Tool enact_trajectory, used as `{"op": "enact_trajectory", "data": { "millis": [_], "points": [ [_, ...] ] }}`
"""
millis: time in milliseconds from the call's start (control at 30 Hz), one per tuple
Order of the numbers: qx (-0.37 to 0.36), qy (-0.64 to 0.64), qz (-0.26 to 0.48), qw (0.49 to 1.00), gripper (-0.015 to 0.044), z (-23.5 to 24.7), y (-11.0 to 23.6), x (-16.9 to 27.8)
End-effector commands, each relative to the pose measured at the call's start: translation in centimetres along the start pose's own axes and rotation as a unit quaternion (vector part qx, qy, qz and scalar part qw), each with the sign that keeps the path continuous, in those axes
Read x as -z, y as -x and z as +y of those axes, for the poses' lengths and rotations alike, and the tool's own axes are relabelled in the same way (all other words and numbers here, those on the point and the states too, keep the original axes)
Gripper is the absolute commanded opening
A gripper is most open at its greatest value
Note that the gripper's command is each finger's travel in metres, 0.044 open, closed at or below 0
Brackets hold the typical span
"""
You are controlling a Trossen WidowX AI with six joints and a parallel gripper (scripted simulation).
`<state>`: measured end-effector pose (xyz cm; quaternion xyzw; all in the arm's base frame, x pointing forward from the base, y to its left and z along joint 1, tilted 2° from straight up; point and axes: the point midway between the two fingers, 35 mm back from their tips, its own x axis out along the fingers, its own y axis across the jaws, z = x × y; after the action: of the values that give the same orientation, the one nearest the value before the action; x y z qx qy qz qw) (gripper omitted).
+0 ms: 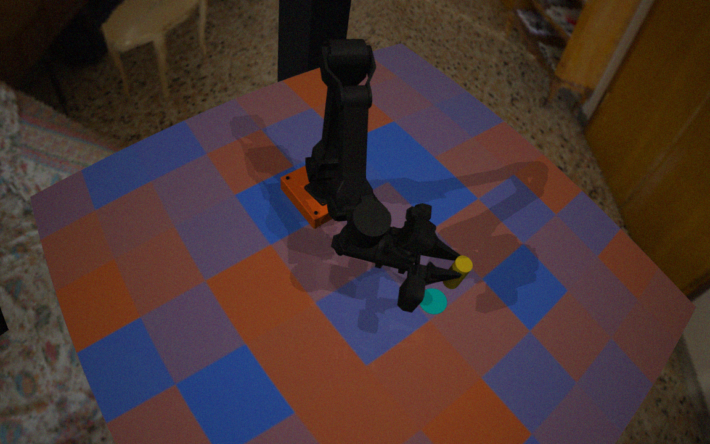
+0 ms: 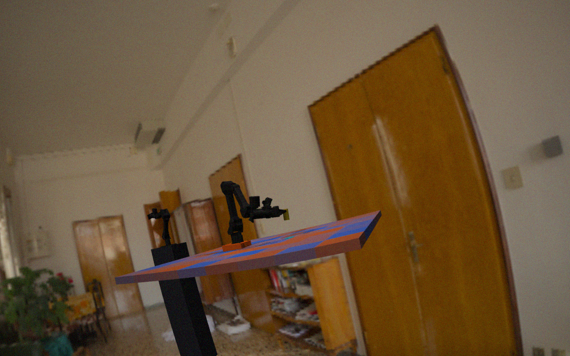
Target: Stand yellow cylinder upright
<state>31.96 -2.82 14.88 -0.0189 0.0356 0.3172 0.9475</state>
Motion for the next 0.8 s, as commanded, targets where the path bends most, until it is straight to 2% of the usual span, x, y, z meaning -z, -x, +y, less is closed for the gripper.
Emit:
{"op": "enact_trajectory", "data": {
  "millis": [0, 767],
  "points": [
    [-0.005, 0.006, -0.007, 1.000, 0.0105, 0.40, 0.37, -0.11],
    [-0.013, 0.016, -0.016, 1.000, 0.0105, 1.18, 0.94, -0.12]
  ]
}}
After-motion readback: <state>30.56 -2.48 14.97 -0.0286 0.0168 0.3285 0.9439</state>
